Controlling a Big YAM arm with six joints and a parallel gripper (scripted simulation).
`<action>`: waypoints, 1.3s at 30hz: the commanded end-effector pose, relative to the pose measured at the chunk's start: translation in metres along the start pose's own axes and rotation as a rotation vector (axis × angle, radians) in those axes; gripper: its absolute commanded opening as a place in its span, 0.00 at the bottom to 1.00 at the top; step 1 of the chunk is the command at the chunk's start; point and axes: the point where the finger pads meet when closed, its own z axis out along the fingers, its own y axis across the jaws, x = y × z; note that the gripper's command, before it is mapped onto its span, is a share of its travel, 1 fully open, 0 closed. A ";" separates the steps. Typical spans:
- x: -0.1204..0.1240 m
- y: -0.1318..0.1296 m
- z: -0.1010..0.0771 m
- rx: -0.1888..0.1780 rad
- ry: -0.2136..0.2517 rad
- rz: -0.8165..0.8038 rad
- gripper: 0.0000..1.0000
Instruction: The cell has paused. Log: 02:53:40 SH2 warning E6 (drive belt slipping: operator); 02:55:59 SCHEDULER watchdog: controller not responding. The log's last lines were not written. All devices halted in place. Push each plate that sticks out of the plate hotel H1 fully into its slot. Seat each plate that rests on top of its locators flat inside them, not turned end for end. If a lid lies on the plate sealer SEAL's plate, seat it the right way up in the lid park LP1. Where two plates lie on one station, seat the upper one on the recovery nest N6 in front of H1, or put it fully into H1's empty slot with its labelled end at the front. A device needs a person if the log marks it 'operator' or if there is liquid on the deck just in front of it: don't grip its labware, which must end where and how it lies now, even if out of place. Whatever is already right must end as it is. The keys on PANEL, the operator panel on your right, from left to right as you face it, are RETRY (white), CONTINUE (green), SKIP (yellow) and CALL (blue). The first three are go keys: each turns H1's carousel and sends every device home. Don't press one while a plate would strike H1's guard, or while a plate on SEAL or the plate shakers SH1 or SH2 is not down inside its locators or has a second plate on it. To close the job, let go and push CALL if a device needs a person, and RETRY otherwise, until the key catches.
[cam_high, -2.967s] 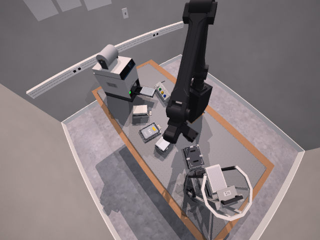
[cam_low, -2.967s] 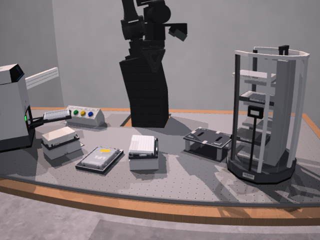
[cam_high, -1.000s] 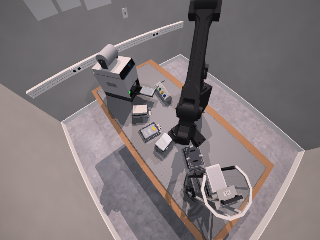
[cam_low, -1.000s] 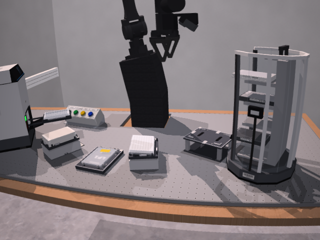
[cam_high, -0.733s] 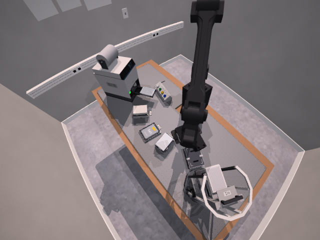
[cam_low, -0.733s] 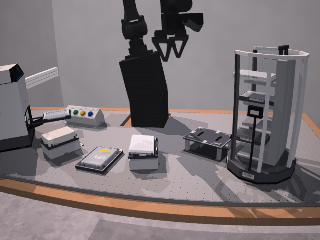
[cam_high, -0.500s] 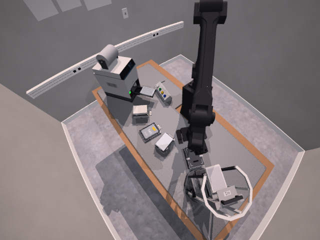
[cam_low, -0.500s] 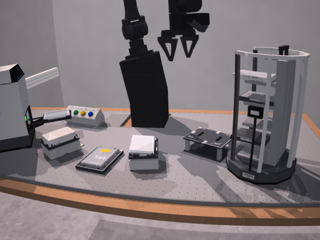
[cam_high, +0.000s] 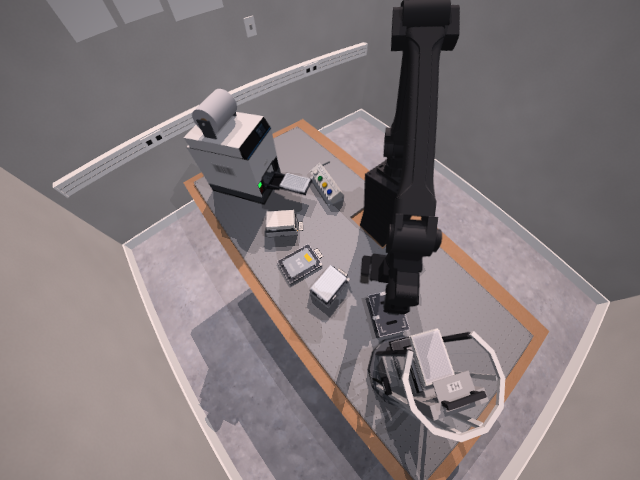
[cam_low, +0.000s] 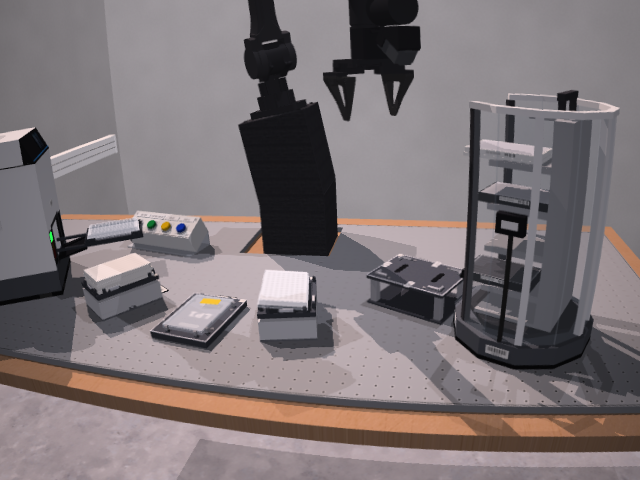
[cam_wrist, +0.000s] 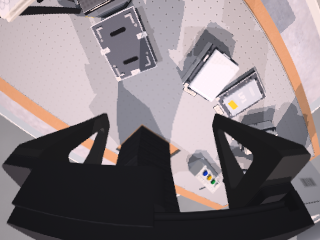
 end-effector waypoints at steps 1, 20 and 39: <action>-0.023 0.020 -0.010 0.000 -0.030 -0.106 1.00; -0.027 0.072 -0.009 -0.002 -0.025 -0.108 1.00; -0.016 0.089 -0.009 -0.037 -0.213 -0.145 1.00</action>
